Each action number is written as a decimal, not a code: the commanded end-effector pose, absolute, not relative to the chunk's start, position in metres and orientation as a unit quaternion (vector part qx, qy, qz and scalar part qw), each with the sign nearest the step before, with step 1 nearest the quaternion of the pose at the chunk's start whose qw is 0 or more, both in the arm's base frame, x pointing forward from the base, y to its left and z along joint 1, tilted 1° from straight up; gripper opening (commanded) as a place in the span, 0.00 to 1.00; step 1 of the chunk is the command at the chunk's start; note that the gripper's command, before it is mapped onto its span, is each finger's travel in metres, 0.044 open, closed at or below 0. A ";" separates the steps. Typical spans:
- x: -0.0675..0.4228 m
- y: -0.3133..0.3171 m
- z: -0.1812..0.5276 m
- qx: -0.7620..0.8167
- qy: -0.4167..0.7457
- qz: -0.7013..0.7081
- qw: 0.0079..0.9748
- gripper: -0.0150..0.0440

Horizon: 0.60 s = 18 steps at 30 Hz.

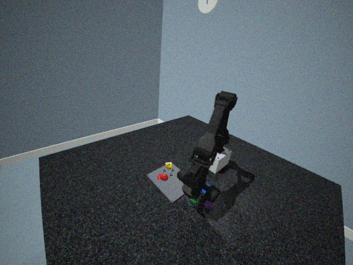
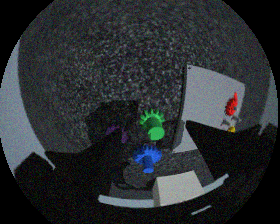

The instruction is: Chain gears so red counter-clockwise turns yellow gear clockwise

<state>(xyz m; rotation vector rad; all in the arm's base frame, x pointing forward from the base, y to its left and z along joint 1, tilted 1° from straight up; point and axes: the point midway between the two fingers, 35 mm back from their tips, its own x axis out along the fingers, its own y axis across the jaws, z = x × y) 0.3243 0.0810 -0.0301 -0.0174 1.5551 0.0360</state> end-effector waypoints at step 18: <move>0.322 0.081 -0.032 -0.006 0.703 0.016 0.711 0.37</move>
